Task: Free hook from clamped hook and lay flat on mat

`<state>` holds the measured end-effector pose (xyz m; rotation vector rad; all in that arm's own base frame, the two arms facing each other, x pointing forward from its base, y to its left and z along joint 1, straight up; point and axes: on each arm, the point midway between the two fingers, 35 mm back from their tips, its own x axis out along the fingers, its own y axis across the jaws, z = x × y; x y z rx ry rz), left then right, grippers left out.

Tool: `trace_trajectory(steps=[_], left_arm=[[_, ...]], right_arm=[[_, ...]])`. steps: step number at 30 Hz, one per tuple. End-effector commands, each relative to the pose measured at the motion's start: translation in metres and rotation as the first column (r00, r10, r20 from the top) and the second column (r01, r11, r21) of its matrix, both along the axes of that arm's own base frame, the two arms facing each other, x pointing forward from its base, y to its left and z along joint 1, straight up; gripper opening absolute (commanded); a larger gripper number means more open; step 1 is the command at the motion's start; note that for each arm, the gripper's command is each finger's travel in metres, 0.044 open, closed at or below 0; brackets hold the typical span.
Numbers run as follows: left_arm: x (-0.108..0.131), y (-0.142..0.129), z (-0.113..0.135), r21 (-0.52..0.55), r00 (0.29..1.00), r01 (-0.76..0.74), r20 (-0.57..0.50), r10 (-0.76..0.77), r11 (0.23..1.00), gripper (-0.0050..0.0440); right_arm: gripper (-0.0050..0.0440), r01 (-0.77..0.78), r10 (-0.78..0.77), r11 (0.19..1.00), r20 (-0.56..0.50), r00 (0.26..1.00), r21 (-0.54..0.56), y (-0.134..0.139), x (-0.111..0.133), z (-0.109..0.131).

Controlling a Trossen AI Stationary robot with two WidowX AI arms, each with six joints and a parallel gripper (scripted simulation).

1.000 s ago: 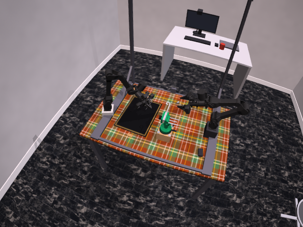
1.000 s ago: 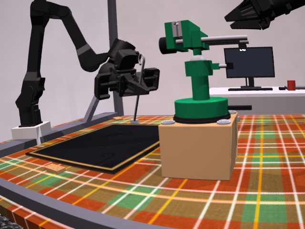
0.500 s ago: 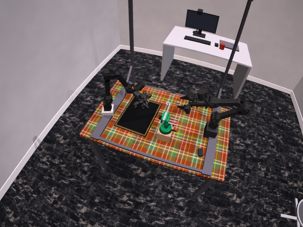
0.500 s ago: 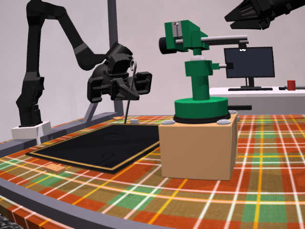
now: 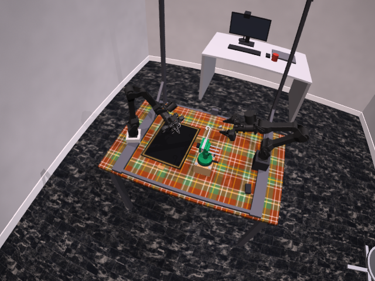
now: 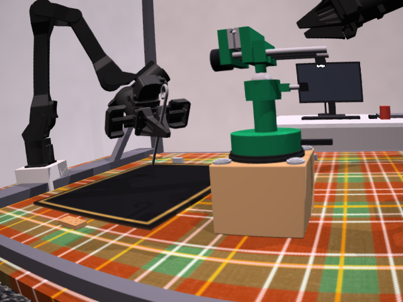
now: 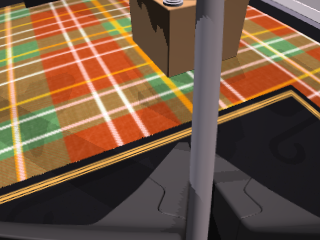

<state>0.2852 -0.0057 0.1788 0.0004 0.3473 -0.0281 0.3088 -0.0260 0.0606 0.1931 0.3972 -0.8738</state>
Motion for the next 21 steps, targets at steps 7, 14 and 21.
trace_trajectory(steps=[7,14,21], left_arm=[[0.001,0.000,0.006,0.003,1.000,-0.001,0.015,0.001,1.000,0.0440],[0.001,0.000,0.006,0.003,1.000,-0.001,0.015,0.001,1.000,0.0440],[0.001,0.000,0.006,0.003,1.000,-0.001,0.015,0.001,1.000,0.0440]], right_arm=[[0.0000,0.013,-0.013,1.000,0.009,1.000,0.011,0.003,-0.014,0.004],[0.0000,0.014,-0.014,1.000,0.008,1.000,0.011,0.004,-0.014,0.001],[0.0000,0.014,-0.014,1.000,0.008,1.000,0.011,0.005,-0.012,-0.007]])
